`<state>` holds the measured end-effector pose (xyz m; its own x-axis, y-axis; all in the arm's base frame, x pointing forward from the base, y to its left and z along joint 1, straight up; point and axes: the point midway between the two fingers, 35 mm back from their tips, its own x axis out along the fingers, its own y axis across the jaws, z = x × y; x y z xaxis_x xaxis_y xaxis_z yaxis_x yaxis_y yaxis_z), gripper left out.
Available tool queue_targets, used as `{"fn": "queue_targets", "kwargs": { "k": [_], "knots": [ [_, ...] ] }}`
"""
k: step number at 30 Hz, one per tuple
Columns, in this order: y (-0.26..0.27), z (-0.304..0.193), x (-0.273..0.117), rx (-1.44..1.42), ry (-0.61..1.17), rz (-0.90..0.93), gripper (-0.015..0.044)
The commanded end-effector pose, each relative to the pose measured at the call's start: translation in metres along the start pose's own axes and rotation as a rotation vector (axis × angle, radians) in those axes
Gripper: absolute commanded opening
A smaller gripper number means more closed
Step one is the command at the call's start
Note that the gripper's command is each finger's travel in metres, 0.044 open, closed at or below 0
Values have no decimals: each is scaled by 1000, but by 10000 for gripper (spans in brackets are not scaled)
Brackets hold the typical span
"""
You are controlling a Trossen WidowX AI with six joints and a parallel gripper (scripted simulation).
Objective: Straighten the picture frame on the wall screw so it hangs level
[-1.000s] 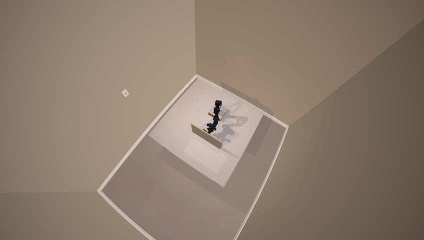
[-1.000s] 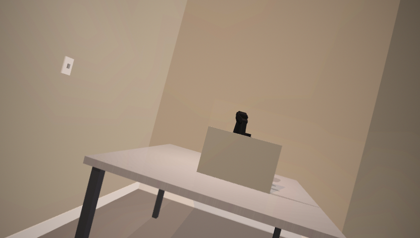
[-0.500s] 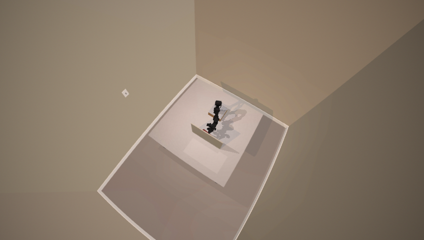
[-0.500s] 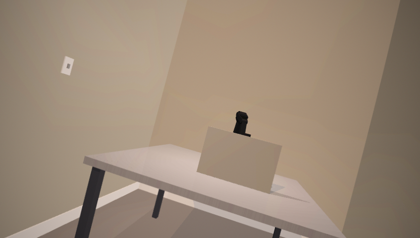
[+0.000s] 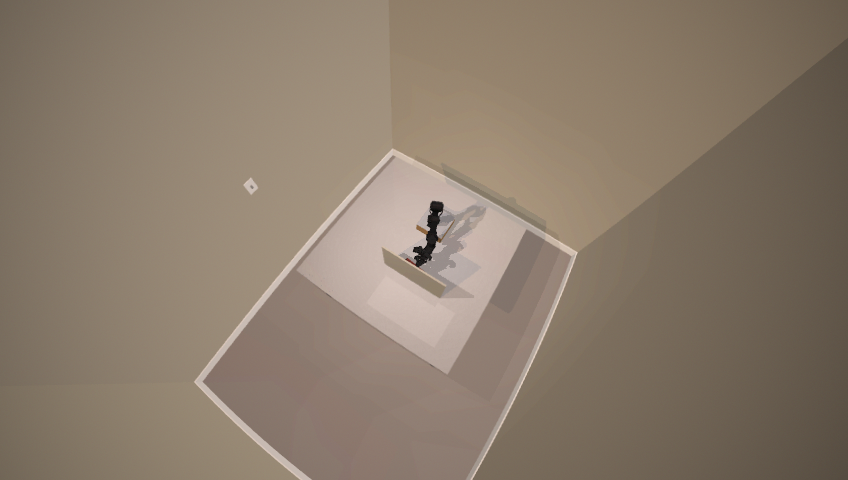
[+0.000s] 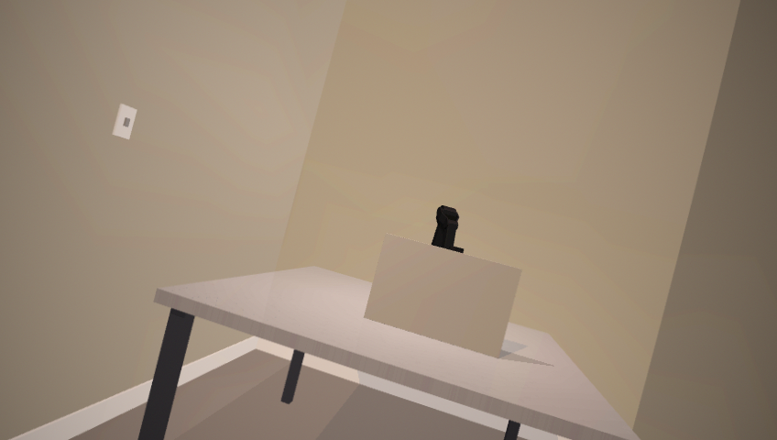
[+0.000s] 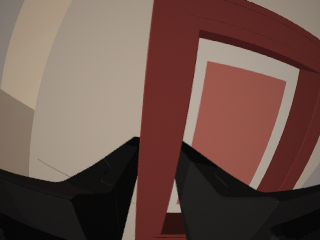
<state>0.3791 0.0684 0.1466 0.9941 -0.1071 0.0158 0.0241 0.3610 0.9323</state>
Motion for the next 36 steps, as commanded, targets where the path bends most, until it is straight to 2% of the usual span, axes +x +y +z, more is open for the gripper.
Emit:
{"fn": "queue_targets", "kwargs": {
  "k": [1,36],
  "knots": [
    [0,0,0,24,3,2,0],
    [0,1,0,200,5,2,0]
  ]
}}
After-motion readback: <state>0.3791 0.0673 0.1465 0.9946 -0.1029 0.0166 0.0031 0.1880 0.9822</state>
